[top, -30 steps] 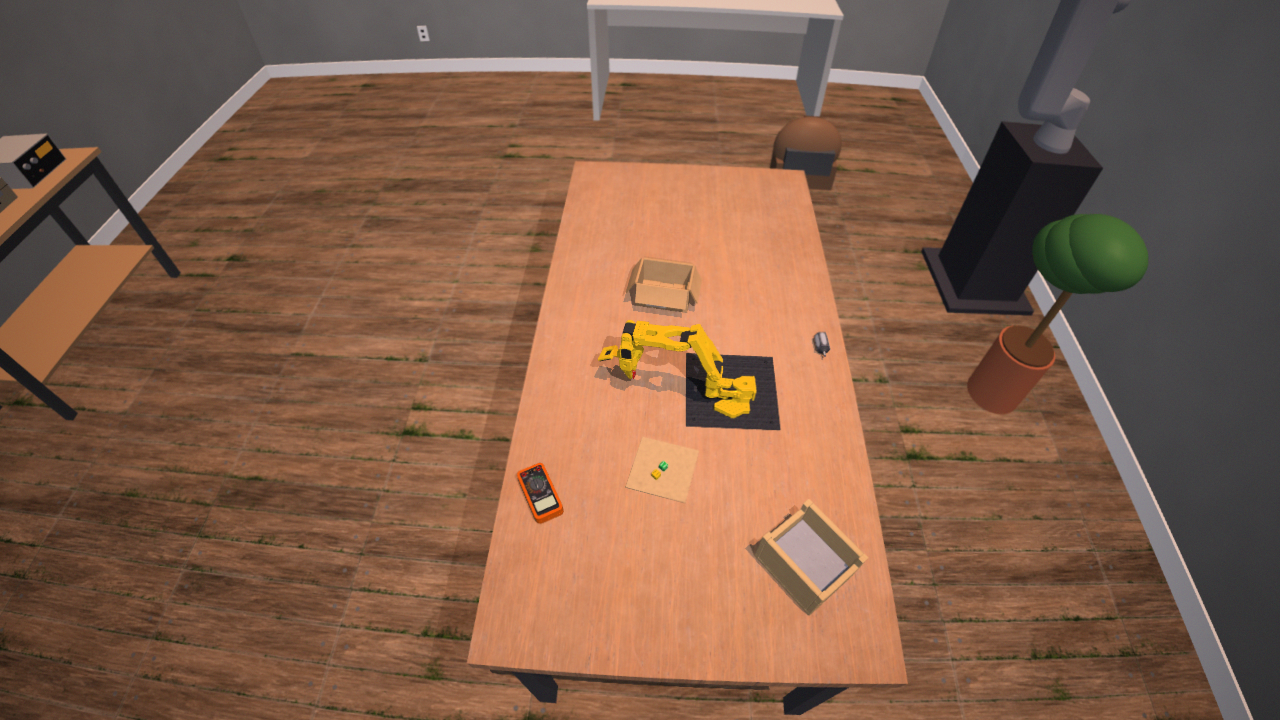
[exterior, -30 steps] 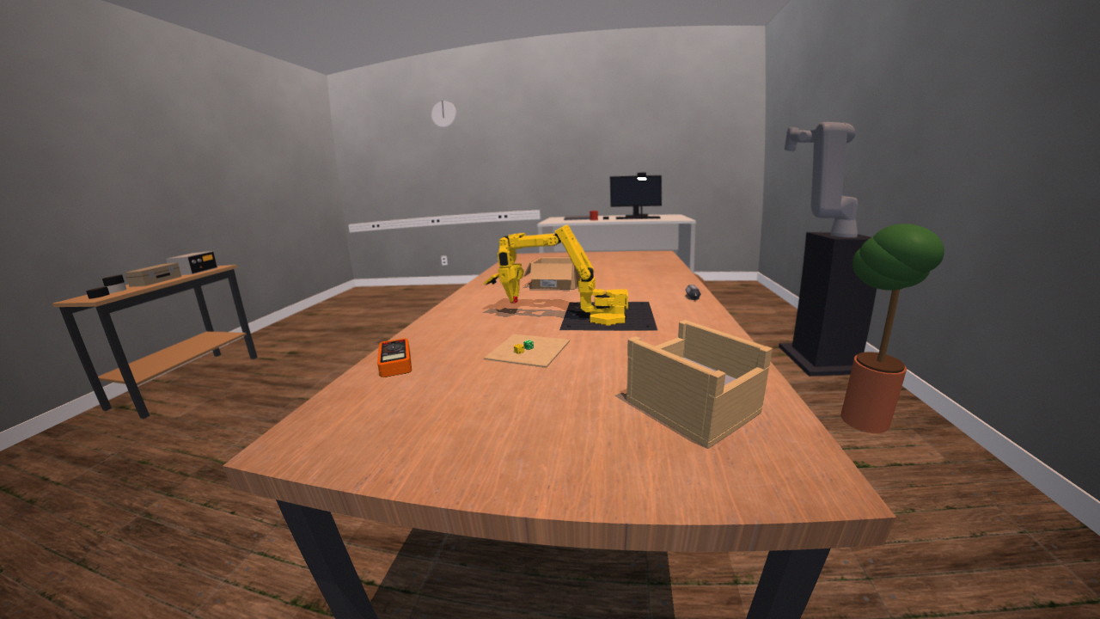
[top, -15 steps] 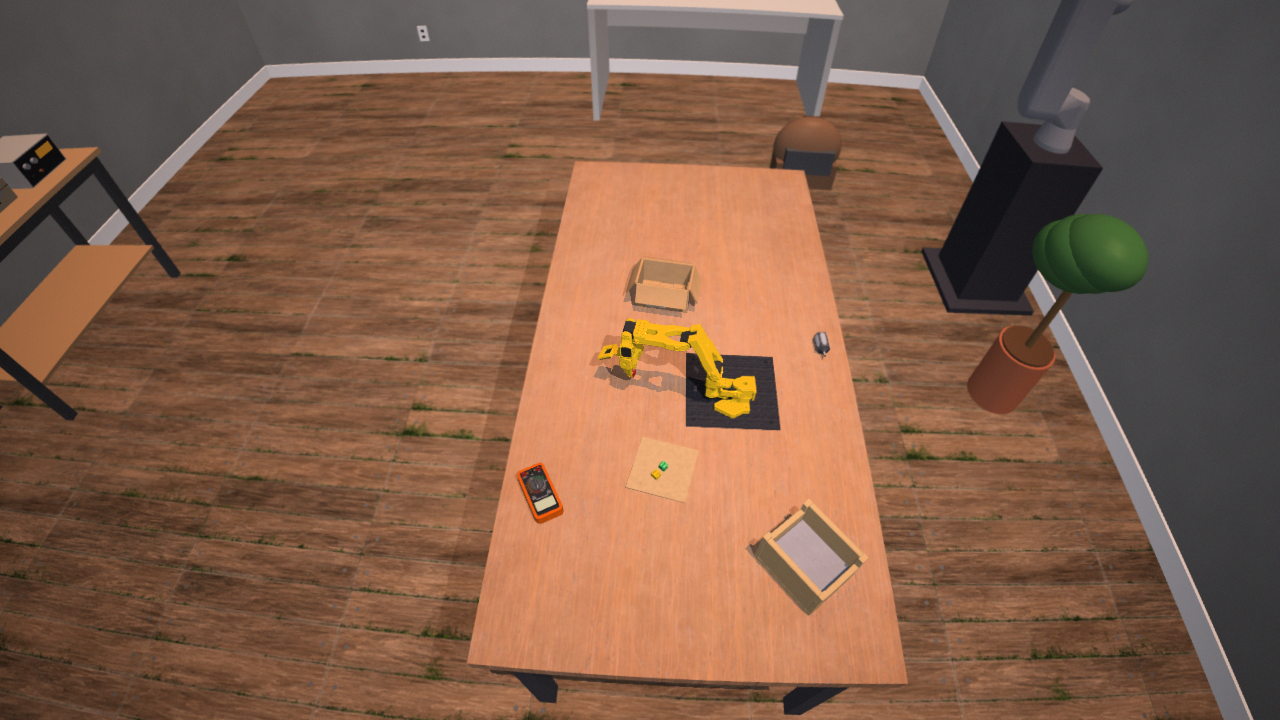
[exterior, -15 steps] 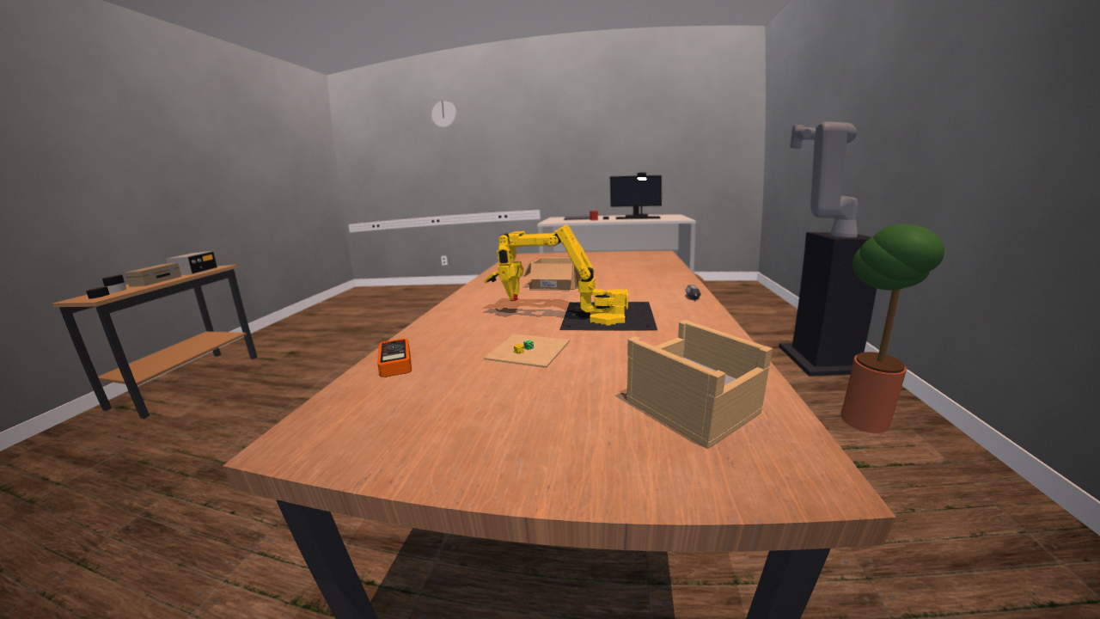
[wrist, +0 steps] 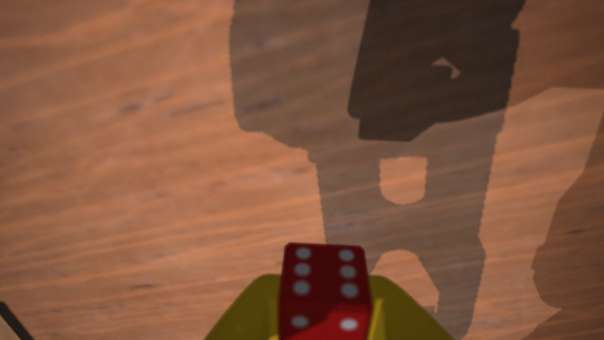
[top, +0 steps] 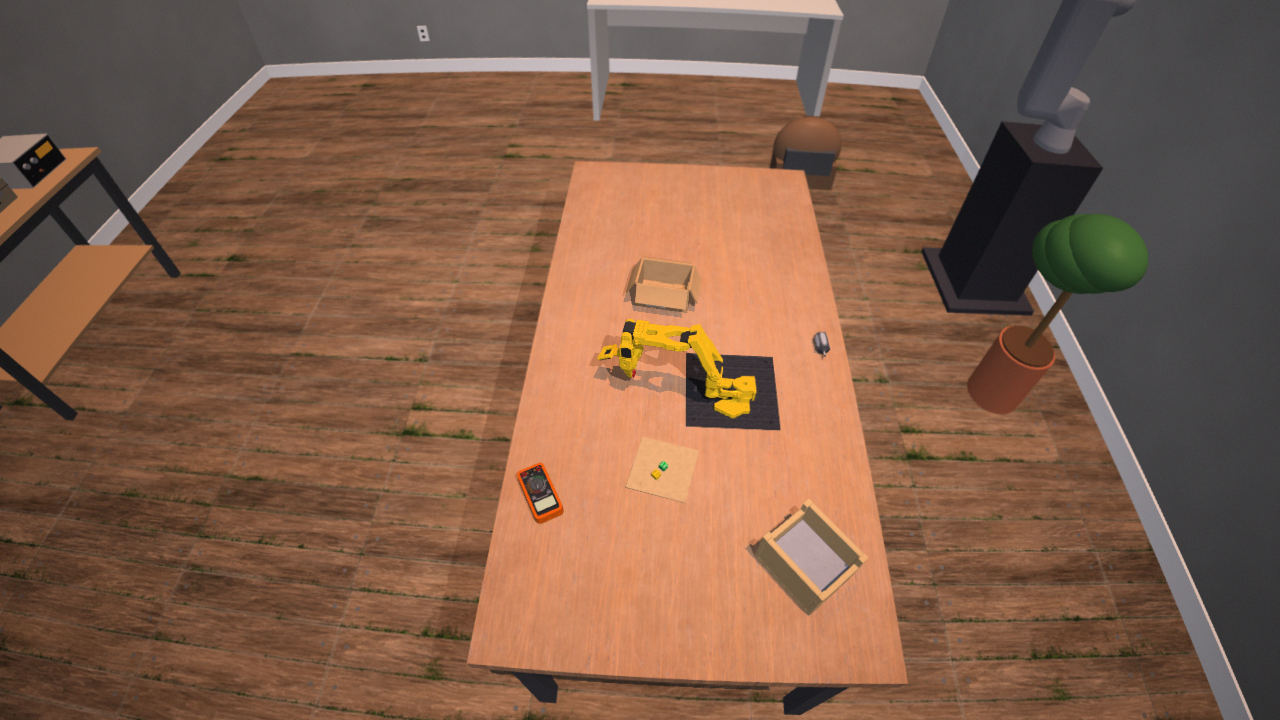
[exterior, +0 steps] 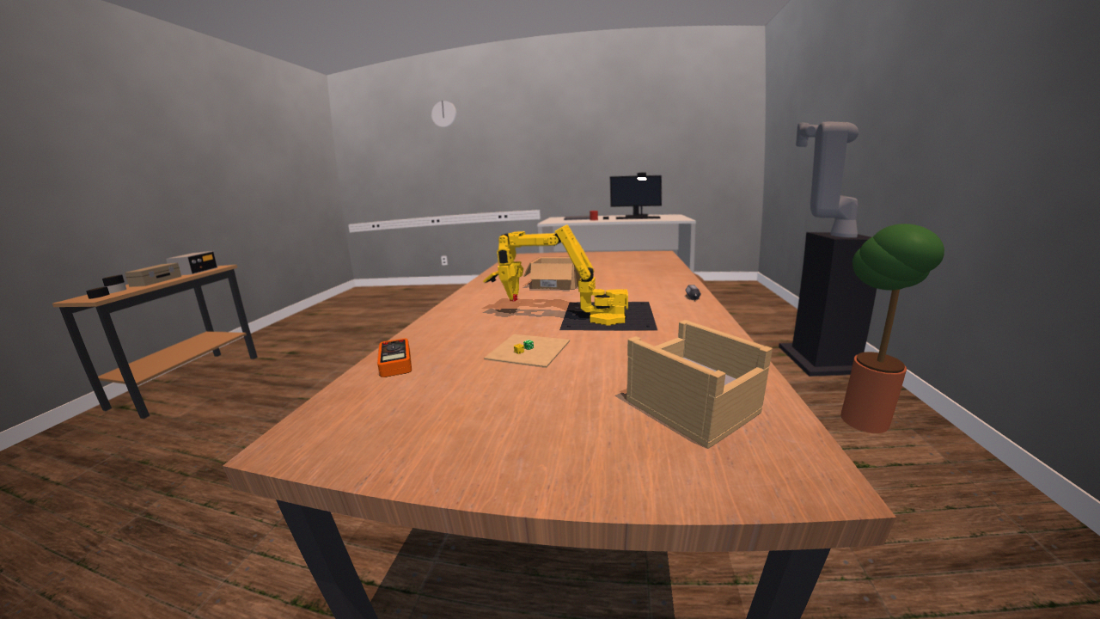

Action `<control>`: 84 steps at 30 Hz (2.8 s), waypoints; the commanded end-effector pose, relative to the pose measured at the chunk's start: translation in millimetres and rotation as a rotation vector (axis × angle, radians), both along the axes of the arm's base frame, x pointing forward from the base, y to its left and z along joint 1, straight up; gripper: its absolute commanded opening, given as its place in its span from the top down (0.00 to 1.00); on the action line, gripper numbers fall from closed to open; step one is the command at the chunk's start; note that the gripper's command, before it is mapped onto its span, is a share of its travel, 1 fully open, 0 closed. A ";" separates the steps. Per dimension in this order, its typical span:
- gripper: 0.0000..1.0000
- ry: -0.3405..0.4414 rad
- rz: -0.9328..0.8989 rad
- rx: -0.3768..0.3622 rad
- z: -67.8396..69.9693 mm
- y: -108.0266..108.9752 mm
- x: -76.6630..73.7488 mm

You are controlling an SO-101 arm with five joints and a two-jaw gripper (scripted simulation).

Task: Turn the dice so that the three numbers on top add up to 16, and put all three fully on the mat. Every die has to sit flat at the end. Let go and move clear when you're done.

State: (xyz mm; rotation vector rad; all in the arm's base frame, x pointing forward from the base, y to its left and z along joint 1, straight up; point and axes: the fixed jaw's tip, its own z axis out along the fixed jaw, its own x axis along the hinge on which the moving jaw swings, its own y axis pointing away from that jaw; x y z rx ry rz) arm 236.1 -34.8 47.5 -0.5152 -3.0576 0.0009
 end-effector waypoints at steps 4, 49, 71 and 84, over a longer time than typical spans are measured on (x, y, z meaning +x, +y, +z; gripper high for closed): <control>1.00 -0.011 0.078 -0.001 3.5 20.3 1.6; 1.00 -0.038 1.097 0.016 1.2 221.1 -105.6; 1.00 -0.038 1.097 0.016 -2.8 221.1 -105.6; 1.00 -0.038 1.097 0.016 -6.0 221.1 -105.6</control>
